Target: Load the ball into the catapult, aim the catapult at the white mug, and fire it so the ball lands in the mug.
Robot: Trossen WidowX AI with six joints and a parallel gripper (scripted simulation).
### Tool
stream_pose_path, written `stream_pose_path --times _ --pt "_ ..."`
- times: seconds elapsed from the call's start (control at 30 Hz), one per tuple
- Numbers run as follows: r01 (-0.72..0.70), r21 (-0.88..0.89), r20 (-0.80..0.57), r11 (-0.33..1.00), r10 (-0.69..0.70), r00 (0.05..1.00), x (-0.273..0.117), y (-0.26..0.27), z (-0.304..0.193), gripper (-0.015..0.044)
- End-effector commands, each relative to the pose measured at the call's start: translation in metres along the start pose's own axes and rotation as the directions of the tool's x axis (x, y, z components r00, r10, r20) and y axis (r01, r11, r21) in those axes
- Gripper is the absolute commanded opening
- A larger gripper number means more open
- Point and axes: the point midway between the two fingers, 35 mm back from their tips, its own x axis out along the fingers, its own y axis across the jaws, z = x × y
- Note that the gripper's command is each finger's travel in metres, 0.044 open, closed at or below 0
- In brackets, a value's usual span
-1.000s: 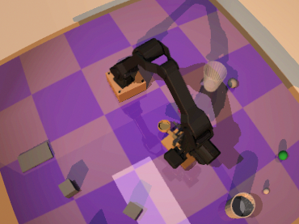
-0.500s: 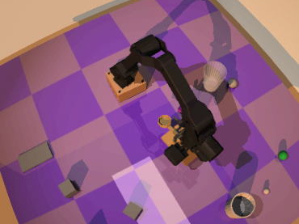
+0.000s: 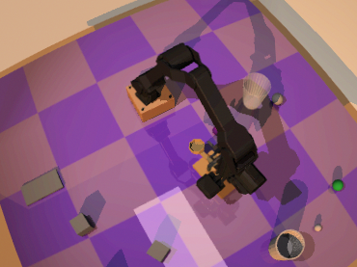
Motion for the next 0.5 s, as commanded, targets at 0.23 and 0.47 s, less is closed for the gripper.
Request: stream_pose_path --times 0.23,0.47 --pt "0.0 -0.001 0.002 1.0 0.0 1.0 0.017 0.0 0.0 0.0" --pt "0.0 -0.001 0.002 1.0 0.0 1.0 0.028 0.0 0.0 0.0"
